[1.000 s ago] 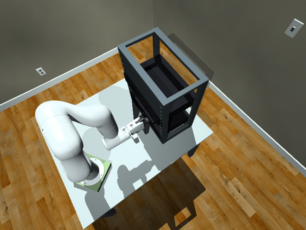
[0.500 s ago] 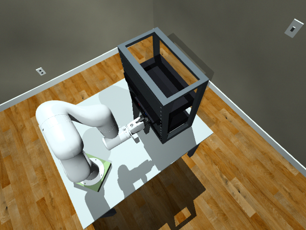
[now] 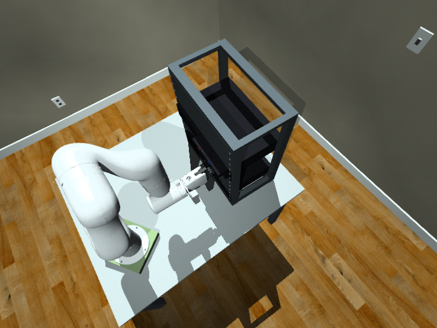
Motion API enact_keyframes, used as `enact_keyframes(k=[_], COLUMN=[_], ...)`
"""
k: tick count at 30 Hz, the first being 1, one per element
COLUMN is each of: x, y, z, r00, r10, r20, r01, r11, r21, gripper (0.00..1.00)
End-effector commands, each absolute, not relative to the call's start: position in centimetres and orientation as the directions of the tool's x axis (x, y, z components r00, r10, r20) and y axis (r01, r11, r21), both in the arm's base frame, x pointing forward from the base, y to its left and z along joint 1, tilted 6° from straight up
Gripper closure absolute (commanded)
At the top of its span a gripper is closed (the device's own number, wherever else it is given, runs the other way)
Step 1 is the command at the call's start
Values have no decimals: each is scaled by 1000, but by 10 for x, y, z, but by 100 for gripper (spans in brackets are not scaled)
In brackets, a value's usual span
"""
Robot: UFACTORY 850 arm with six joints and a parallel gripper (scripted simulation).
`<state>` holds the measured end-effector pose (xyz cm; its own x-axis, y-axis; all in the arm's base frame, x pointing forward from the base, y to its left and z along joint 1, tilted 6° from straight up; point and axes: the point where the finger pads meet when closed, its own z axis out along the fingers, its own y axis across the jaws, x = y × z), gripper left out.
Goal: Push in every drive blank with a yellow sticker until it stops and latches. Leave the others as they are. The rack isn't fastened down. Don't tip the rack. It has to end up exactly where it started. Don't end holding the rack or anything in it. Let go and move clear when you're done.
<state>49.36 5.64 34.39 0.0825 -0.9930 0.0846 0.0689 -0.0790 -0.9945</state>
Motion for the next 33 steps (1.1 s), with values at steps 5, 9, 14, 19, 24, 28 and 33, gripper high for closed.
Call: enact_keyframes(k=[5, 9, 14, 19, 24, 28, 33], x=[494, 488, 473, 450, 421, 406, 401], y=[56, 56, 55, 53, 50, 49, 48], z=[345, 345, 344, 342, 340, 339, 339], r00=[82, 82, 82, 82, 82, 82, 82], r10=[-993, -993, -993, -993, -993, -993, -993], r20=[84, 84, 84, 84, 84, 84, 85], r01=[71, 71, 71, 71, 71, 71, 71], r11=[-79, -79, -79, -79, -79, -79, -79], r21=[-994, -994, -994, -994, -994, -994, -994], gripper=[100, 100, 100, 100, 100, 100, 100])
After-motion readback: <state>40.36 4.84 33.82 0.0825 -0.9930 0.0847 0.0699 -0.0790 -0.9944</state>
